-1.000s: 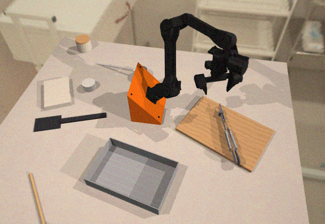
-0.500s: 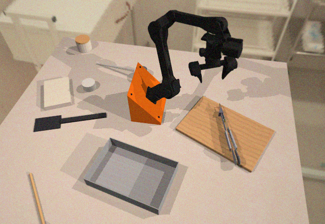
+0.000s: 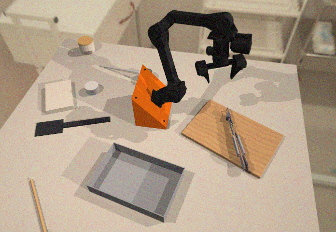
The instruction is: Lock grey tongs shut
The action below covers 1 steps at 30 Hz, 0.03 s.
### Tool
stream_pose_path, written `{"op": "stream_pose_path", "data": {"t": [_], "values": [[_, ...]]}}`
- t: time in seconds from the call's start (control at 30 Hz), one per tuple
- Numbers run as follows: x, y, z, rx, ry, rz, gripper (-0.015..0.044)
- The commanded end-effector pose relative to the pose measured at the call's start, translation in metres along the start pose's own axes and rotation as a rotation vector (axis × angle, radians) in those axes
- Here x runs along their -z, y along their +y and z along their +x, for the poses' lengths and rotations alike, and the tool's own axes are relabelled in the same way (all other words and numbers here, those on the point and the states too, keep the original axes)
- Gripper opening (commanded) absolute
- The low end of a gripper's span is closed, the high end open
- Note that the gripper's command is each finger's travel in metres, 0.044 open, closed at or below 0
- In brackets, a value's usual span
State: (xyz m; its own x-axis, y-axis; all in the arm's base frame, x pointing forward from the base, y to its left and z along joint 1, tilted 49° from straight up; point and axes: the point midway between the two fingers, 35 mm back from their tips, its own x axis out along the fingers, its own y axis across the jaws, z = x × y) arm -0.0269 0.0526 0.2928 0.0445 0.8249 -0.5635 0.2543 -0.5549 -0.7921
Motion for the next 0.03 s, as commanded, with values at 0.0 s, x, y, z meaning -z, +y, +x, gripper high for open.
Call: {"op": "stream_pose_path", "data": {"t": [0.0], "values": [[0.0008,0.0004,0.0000,-0.006,-0.002,0.005,0.0440]]}}
